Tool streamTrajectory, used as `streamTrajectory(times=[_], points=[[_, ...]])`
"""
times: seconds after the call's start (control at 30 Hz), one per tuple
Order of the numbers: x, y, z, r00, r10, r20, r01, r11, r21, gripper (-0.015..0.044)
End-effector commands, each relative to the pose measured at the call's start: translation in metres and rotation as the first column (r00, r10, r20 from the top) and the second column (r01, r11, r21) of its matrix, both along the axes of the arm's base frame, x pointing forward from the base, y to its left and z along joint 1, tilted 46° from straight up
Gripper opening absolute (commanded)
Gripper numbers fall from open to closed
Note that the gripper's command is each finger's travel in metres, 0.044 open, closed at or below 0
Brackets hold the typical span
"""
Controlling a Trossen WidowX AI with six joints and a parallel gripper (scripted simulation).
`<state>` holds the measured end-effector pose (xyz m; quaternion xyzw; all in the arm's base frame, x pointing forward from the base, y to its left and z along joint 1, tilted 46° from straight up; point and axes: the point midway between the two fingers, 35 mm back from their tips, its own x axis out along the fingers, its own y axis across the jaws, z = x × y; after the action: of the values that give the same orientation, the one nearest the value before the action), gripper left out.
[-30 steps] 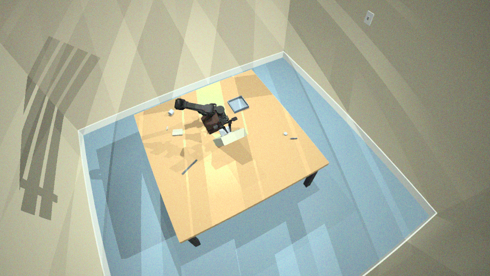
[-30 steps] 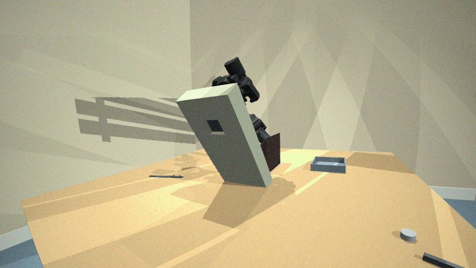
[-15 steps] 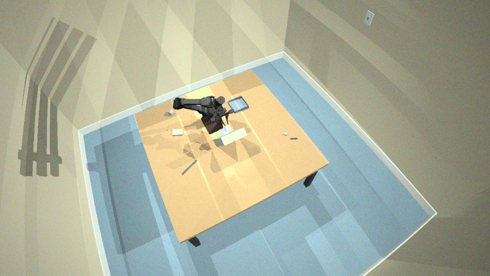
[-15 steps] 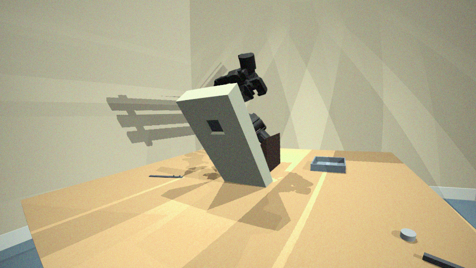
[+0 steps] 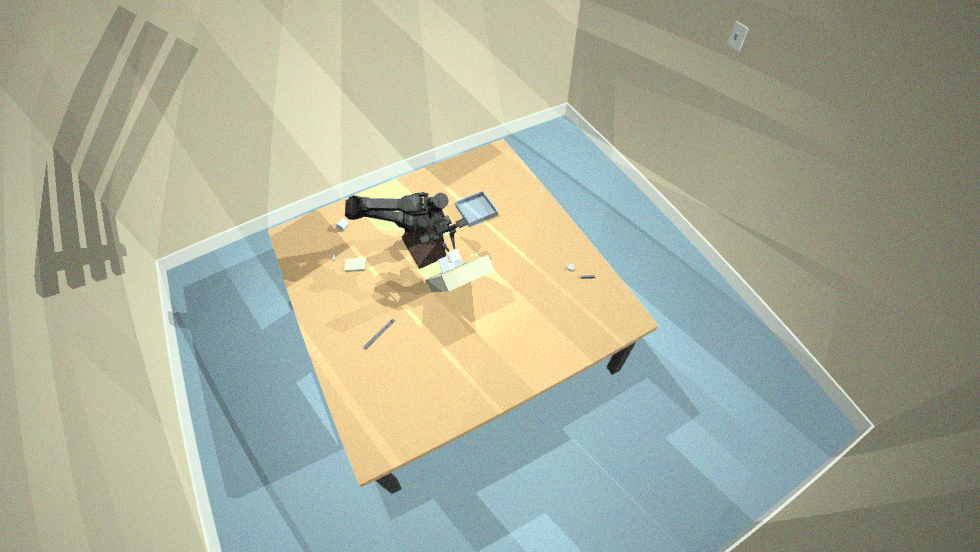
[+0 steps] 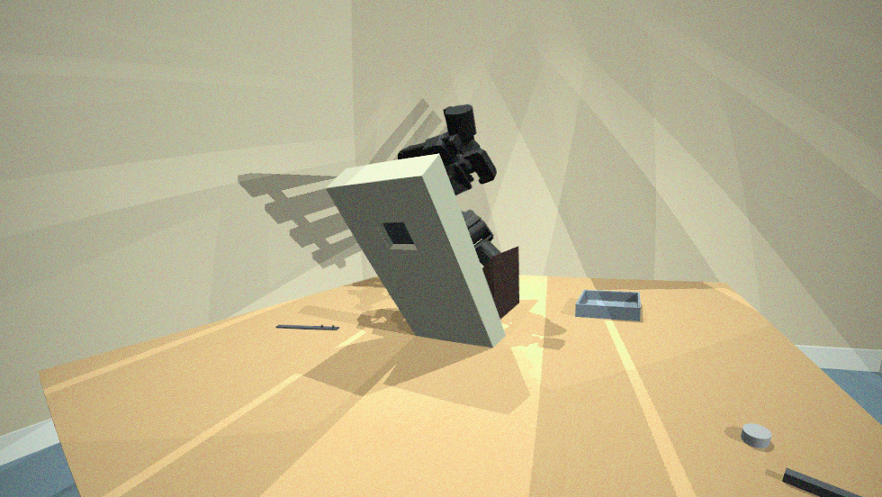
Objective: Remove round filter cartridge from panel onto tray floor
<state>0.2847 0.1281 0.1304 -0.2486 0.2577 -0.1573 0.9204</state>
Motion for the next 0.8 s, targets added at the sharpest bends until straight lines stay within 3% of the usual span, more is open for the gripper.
streamTrajectory(times=[0.0, 0.5, 0.63, 0.77], points=[[-0.006, -0.009, -0.008, 1.0, -0.002, 0.005, 0.002, 1.0, -0.001, 0.0], [-0.028, -0.037, -0.036, 1.0, -0.002, 0.005, 0.002, 1.0, -0.001, 0.0], [-0.024, -0.033, -0.032, 1.0, -0.005, 0.003, 0.005, 1.0, -0.002, 0.0092], [-0.024, -0.033, -0.032, 1.0, -0.005, 0.003, 0.005, 1.0, -0.002, 0.0092]])
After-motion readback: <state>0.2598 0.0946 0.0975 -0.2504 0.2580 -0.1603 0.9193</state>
